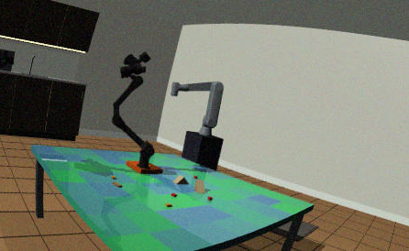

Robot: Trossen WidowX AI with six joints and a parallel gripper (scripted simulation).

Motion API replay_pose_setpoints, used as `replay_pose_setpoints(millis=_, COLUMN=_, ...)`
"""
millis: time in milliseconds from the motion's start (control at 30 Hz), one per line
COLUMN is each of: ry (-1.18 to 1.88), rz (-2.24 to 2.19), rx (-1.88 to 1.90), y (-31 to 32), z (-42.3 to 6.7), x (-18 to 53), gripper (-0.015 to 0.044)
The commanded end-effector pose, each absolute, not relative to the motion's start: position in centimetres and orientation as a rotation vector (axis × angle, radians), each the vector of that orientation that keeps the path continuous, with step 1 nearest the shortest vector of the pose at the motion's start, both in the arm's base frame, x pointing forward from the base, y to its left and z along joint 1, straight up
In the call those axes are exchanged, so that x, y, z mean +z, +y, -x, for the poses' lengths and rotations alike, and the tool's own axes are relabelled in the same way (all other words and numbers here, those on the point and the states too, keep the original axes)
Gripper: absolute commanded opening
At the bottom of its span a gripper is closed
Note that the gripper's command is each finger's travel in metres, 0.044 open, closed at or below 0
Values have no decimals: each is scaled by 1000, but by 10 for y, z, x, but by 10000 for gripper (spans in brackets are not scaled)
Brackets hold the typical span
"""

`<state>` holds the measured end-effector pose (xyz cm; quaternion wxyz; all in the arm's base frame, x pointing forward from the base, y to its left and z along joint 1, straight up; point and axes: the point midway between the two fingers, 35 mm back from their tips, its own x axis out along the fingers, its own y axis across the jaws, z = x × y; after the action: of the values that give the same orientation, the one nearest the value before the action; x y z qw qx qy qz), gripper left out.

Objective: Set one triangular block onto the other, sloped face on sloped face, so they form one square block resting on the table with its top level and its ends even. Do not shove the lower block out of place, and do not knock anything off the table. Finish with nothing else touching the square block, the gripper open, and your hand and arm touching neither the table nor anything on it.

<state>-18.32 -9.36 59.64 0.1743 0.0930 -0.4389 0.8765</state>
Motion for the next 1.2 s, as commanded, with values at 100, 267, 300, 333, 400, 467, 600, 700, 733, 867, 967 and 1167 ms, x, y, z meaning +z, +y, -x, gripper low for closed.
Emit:
replay_pose_setpoints(millis=100, ry=-1128, rz=-341, rx=2472, y=-62, z=169, x=614, gripper=440)
replay_pose_setpoints(millis=267, ry=-895, rz=-459, rx=2409, y=8, z=138, x=639, gripper=440)
replay_pose_setpoints(millis=300, ry=-853, rz=-475, rx=2393, y=21, z=131, x=642, gripper=440)
replay_pose_setpoints(millis=333, ry=-812, rz=-495, rx=2376, y=35, z=124, x=643, gripper=440)
replay_pose_setpoints(millis=400, ry=-729, rz=-532, rx=2340, y=65, z=110, x=643, gripper=440)
replay_pose_setpoints(millis=467, ry=-652, rz=-559, rx=2299, y=92, z=95, x=642, gripper=440)
replay_pose_setpoints(millis=600, ry=-530, rz=-573, rx=2220, y=135, z=72, x=640, gripper=440)
replay_pose_setpoints(millis=700, ry=-430, rz=-576, rx=2150, y=170, z=53, x=633, gripper=440)
replay_pose_setpoints(millis=733, ry=-390, rz=-574, rx=2121, y=184, z=45, x=629, gripper=440)
replay_pose_setpoints(millis=867, ry=-236, rz=-541, rx=2004, y=238, z=16, x=607, gripper=440)
replay_pose_setpoints(millis=967, ry=-135, rz=-496, rx=1922, y=273, z=-3, x=585, gripper=440)
replay_pose_setpoints(millis=1167, ry=41, rz=-340, rx=1740, y=330, z=-47, x=528, gripper=440)
